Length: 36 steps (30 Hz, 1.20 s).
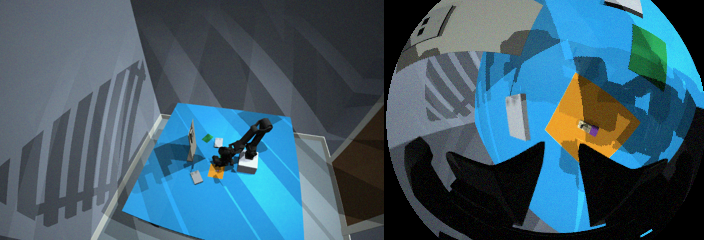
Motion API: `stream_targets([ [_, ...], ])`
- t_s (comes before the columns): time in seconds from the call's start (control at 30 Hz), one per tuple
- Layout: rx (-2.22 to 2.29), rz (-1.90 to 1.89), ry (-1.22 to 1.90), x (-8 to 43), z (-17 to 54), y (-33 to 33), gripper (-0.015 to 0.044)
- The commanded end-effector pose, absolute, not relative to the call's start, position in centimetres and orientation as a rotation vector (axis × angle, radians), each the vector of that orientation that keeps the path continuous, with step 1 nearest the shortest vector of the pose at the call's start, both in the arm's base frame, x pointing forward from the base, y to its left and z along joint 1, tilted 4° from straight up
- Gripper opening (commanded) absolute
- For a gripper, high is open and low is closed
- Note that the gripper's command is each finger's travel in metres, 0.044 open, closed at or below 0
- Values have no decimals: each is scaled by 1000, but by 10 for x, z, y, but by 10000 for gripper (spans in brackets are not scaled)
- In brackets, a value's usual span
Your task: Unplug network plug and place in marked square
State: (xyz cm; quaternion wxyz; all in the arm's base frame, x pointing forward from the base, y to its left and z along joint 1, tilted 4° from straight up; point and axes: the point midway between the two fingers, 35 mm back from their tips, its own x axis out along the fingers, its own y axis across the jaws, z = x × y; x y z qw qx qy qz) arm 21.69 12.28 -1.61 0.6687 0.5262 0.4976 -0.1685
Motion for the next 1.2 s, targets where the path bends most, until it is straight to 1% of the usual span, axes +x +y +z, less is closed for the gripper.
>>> stream_targets([
  [0.0,1185,-373,1123,218,-12,124,156],
  [1.17,1186,-373,1122,215,18,120,156],
])
